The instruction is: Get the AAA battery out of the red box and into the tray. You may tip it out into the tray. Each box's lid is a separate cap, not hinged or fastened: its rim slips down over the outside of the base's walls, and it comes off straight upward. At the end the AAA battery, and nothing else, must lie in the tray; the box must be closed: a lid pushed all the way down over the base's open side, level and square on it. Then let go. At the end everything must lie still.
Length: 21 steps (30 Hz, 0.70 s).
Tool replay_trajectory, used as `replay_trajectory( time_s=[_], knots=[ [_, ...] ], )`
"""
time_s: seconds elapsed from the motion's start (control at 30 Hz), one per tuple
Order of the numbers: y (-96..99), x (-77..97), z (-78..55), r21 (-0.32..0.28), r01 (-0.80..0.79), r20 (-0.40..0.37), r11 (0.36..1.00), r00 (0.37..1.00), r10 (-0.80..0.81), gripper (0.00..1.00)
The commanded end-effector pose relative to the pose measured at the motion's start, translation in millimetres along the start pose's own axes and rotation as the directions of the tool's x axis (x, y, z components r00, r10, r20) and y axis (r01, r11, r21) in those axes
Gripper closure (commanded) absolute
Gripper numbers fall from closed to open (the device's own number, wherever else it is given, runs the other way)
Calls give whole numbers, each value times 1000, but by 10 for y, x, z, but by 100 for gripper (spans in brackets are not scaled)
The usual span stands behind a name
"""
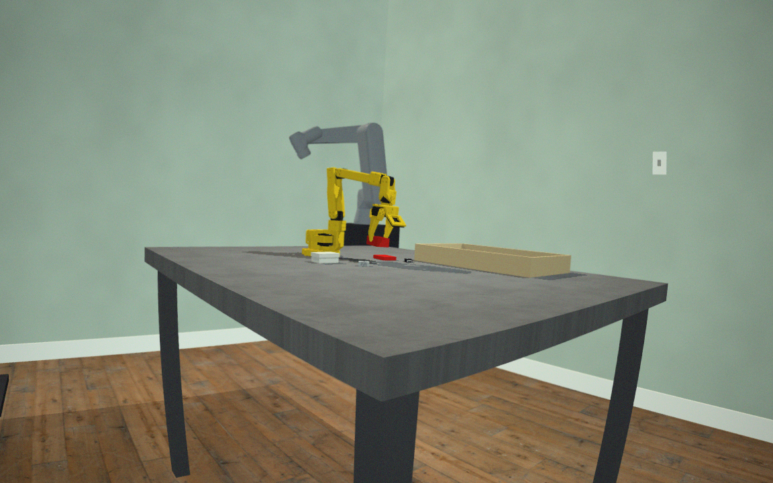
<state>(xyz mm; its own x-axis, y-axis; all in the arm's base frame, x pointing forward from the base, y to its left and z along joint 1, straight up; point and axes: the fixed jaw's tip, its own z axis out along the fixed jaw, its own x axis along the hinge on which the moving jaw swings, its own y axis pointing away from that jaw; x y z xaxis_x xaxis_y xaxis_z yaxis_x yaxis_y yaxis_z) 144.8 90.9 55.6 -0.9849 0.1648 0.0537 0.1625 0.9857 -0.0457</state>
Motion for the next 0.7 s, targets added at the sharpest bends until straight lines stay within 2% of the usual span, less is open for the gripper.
replay_trajectory(
  time_s=[0.0, 0.5, 0.67],
  knots=[
    [35, -57, -117, -46, 2, 54, 999, 999, 0, 79],
    [36, -58, -119, -46, 2, 54, 999, 999, 0, 79],
    [51, -76, -165, -46, 2, 54, 999, 999, 0, 79]
  ],
)
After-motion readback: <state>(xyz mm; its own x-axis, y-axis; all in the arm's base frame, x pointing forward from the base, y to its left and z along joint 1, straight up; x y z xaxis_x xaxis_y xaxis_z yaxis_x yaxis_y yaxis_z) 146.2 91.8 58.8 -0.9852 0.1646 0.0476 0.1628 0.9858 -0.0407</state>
